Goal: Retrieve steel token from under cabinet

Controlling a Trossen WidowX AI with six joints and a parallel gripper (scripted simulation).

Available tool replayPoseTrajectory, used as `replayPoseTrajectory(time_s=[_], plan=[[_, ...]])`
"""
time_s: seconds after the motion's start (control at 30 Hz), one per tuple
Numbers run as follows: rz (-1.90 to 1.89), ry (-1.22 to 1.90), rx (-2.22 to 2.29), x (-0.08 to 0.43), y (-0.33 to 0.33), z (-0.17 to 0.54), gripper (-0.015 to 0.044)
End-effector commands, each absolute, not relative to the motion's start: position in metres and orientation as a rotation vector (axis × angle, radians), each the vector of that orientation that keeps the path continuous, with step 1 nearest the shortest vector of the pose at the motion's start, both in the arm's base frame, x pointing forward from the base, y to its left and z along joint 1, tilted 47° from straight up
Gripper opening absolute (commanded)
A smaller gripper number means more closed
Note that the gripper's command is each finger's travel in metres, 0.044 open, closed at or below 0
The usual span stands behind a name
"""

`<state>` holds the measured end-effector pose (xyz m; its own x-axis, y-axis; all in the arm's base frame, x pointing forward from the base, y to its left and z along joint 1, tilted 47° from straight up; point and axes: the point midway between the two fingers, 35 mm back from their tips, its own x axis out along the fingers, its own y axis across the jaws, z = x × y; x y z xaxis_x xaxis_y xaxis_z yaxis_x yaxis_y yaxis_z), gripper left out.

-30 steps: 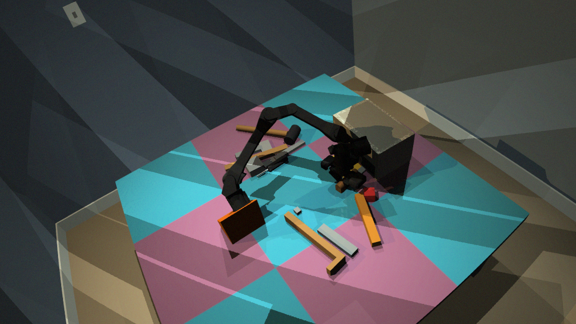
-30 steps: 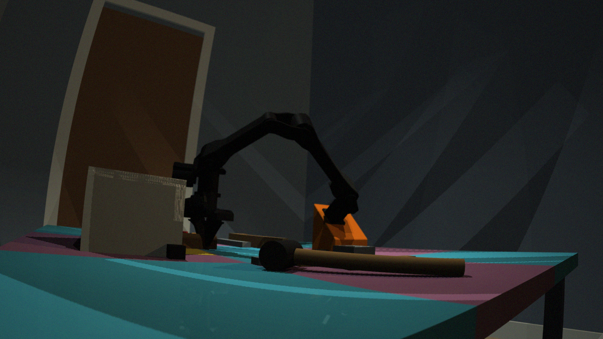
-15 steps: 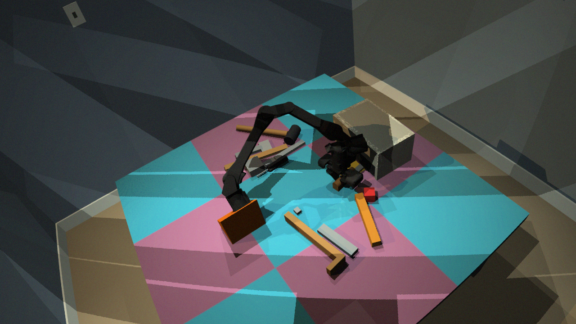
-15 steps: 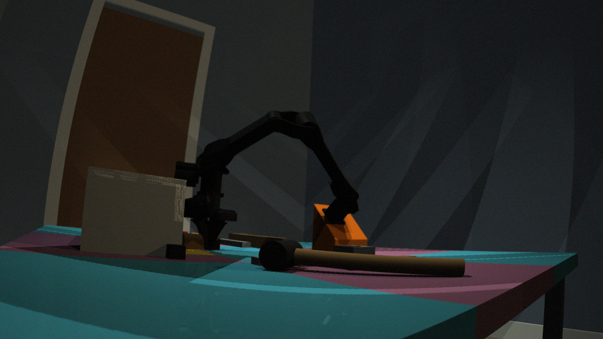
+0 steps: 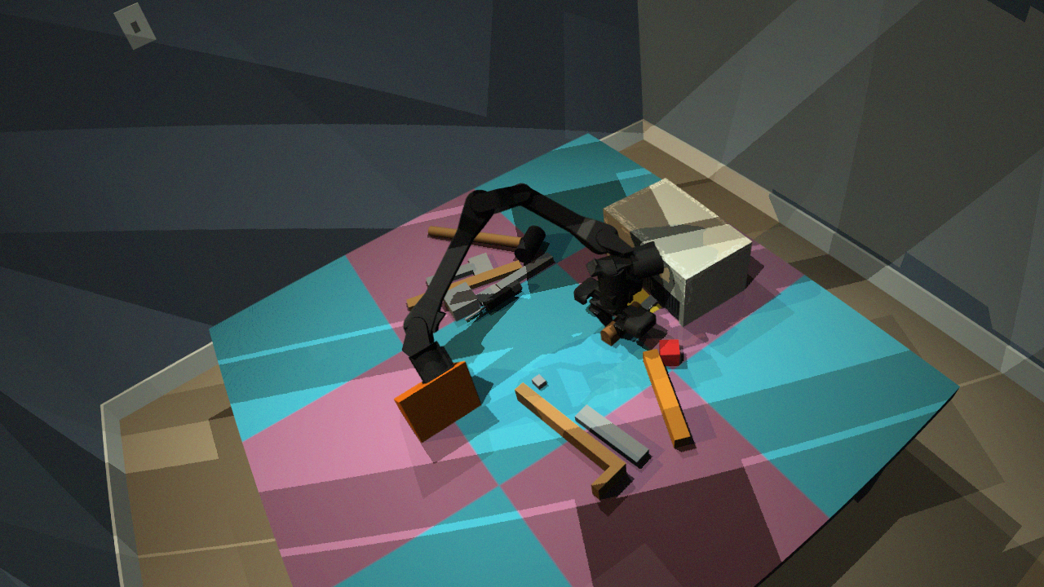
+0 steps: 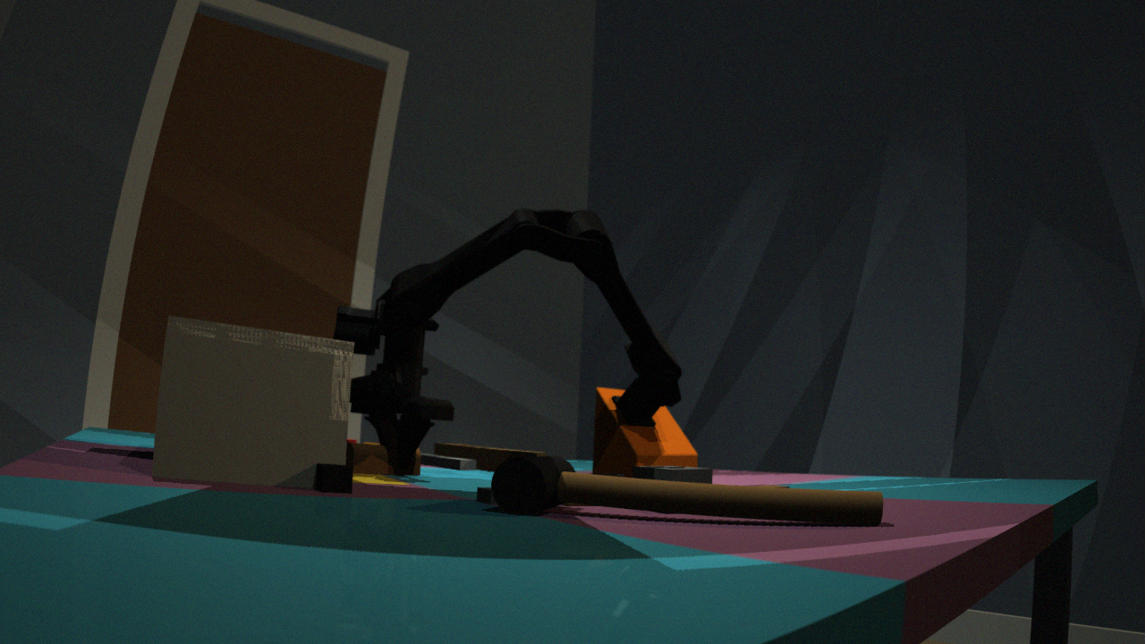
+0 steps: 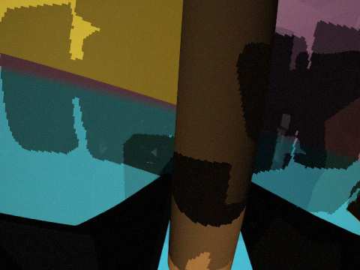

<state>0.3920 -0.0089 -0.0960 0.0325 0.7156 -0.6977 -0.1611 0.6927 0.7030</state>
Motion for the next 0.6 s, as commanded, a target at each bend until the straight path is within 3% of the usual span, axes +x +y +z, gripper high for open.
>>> replayPoseTrajectory(time_s=[0.0, 0.57], plan=[[0.728, 1.378, 0.508, 0.387, -0.008, -0.097, 0.0], [0.727, 1.379, 0.508, 0.371, -0.01, -0.1, 0.0]])
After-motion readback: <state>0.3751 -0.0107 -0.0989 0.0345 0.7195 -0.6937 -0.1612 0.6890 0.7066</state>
